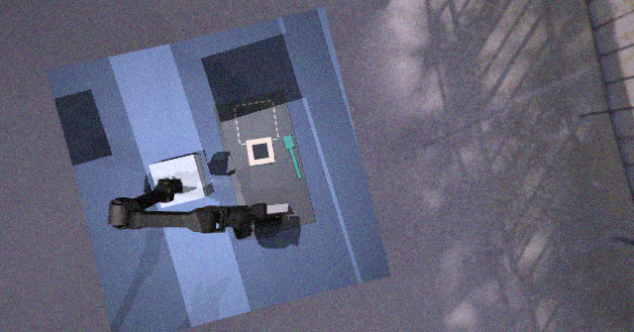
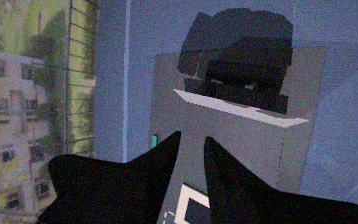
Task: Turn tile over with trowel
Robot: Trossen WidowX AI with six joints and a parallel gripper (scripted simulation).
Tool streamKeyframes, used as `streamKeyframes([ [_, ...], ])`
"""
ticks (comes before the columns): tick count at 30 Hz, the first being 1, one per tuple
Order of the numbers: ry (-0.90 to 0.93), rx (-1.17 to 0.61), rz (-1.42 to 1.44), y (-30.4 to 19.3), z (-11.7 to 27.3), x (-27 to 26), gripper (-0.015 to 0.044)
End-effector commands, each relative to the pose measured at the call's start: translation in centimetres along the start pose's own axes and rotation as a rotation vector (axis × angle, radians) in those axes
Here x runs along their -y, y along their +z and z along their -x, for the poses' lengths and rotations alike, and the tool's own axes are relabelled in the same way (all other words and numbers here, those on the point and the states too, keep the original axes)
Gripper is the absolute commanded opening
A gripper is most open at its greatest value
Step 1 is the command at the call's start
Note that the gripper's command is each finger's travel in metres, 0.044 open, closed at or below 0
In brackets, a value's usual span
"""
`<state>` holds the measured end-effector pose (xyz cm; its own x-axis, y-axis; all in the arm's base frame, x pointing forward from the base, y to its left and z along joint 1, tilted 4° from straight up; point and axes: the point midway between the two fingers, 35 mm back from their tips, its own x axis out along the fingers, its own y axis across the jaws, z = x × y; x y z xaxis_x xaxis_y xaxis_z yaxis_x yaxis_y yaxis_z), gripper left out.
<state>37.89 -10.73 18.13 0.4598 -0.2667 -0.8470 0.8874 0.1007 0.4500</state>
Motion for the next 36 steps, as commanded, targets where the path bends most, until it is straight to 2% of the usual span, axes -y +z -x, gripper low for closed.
streamKeyframes([
  [1, -0.139, -0.047, 0.013, 1.2, -1.8, 2.8, 0.0100],
  [12, -0.438, -0.199, 0.001, 3.4, -4.1, 9.6, 0.0100],
  [24, -0.435, -0.187, -0.002, 3.4, -4.2, 9.6, 0.0100],
  [36, -0.440, -0.196, 0.000, 3.2, -5.8, 10.3, 0.0100],
])
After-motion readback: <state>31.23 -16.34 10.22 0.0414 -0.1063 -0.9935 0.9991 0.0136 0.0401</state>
